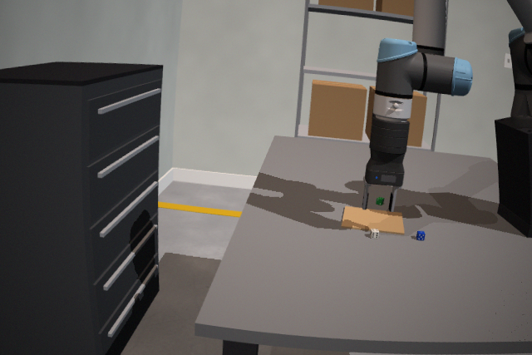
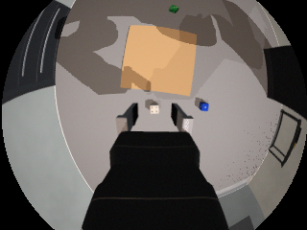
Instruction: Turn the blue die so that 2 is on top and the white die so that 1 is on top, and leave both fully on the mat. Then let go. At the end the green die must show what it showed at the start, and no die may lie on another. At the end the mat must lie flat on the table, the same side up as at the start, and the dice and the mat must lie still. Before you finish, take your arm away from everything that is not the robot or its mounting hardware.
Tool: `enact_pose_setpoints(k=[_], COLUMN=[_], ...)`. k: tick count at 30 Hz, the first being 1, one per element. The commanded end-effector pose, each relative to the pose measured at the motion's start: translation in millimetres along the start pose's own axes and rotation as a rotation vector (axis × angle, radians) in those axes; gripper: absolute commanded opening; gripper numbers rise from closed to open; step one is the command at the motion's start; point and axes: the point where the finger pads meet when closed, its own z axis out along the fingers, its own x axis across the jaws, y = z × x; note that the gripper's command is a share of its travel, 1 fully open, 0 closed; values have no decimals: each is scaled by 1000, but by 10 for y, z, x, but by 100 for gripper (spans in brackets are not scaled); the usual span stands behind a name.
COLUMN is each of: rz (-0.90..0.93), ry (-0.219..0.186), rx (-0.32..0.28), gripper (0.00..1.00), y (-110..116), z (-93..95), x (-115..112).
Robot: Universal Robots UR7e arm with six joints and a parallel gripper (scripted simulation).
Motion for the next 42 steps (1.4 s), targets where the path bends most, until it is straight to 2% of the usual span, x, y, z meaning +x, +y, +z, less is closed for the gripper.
enact_pose_setpoints(k=[1, 8, 10, 21, 42], rz=[0, 0, 0, 0, 1], ry=[-2, -2, -2, -2, -2], rx=[0, 0, 0, 0, 0], gripper=[100, 100, 100, 100, 100], y=[1, 1, 1, 1, 5], z=[-199, -481, -481, -790, -841], x=[-5, -4, -4, -4, 46])
